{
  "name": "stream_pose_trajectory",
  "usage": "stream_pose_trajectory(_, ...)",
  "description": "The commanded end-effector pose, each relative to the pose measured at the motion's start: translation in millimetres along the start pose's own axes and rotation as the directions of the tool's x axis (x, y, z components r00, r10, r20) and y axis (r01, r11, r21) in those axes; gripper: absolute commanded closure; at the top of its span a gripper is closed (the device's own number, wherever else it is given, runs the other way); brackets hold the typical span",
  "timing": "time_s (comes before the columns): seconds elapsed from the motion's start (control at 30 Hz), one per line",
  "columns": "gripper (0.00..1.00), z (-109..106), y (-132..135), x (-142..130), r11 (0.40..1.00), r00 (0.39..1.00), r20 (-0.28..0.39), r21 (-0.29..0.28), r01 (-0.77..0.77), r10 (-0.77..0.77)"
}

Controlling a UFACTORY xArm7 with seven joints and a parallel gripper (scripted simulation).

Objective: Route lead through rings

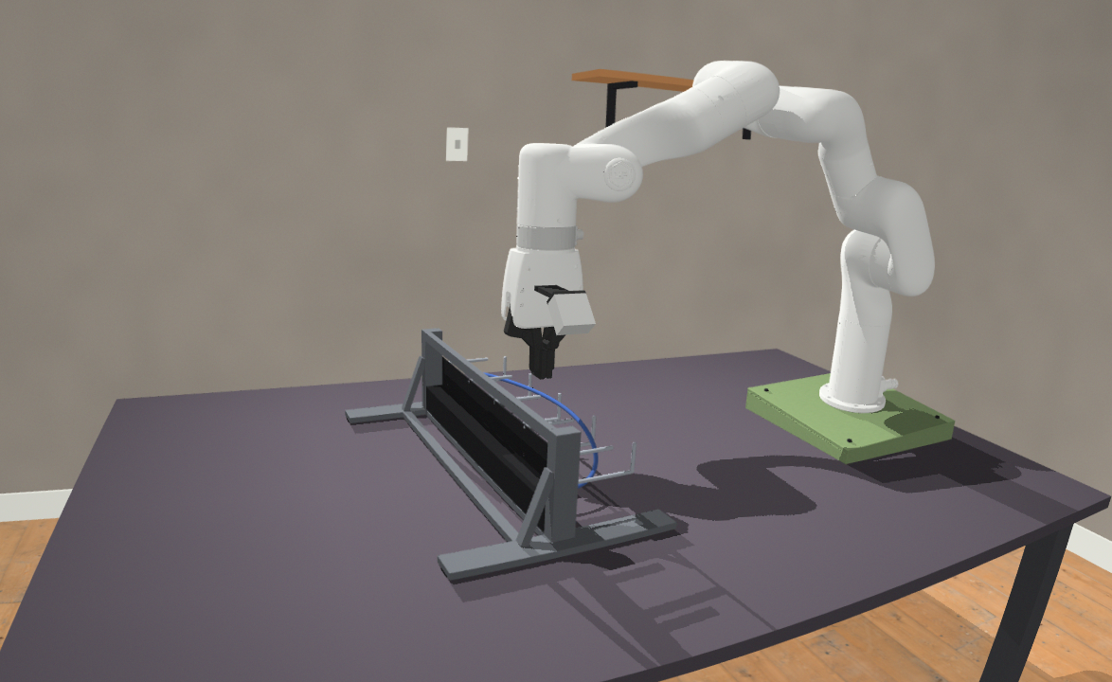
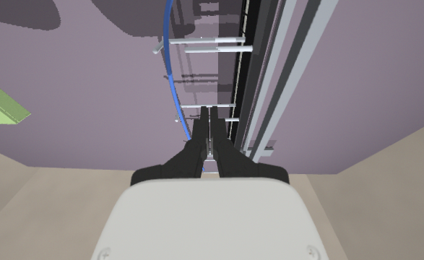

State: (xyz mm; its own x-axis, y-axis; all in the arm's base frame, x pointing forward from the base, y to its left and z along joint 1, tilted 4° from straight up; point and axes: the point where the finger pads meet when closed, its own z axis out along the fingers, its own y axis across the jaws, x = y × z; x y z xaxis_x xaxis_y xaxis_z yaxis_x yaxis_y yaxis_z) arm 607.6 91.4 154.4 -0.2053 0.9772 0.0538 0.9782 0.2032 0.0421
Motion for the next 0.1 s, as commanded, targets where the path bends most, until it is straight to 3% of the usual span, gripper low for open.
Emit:
stream_pose_trajectory(0.0, 1.00, -2.6, 1.4, -0.2, 1.000, 1.000, 0.001, -0.006, 0.000, 0.000)
stream_pose_trajectory(0.07, 1.00, -2.6, 1.4, -0.2, 1.000, 1.000, 0.001, -0.006, 0.000, 0.000)
